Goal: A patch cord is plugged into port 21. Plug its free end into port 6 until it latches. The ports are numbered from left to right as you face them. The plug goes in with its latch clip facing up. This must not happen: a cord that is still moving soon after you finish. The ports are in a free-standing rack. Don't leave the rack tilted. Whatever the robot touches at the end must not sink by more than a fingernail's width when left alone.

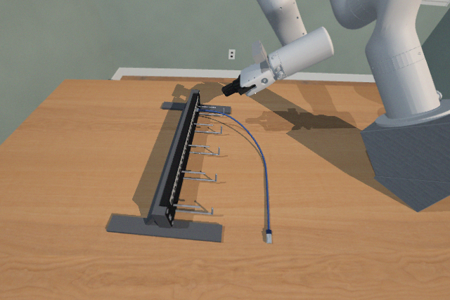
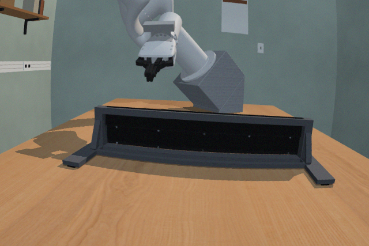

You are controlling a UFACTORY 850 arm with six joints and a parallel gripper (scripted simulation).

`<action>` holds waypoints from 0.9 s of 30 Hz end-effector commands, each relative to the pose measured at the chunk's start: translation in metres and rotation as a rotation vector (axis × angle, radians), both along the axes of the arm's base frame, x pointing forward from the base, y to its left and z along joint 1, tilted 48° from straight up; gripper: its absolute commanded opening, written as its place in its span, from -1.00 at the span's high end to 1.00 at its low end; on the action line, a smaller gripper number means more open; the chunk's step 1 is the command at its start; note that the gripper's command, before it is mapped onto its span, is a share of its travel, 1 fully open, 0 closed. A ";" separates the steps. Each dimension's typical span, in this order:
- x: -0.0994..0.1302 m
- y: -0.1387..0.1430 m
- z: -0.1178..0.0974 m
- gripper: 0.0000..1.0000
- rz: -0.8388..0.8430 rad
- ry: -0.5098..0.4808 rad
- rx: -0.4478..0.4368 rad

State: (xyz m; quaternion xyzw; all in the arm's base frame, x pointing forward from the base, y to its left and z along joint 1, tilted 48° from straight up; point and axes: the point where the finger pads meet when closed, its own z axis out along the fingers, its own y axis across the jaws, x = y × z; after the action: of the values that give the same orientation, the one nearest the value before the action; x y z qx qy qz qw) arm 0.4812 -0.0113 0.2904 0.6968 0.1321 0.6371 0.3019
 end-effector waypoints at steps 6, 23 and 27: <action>0.000 0.000 0.000 1.00 0.000 -0.001 0.000; -0.007 0.002 0.000 1.00 0.000 -0.001 0.000; -0.019 0.005 0.000 1.00 0.000 -0.001 0.000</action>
State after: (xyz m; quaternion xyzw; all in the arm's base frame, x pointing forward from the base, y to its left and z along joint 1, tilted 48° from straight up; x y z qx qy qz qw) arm 0.4703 -0.0085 0.2905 0.6967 0.1322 0.6371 0.3018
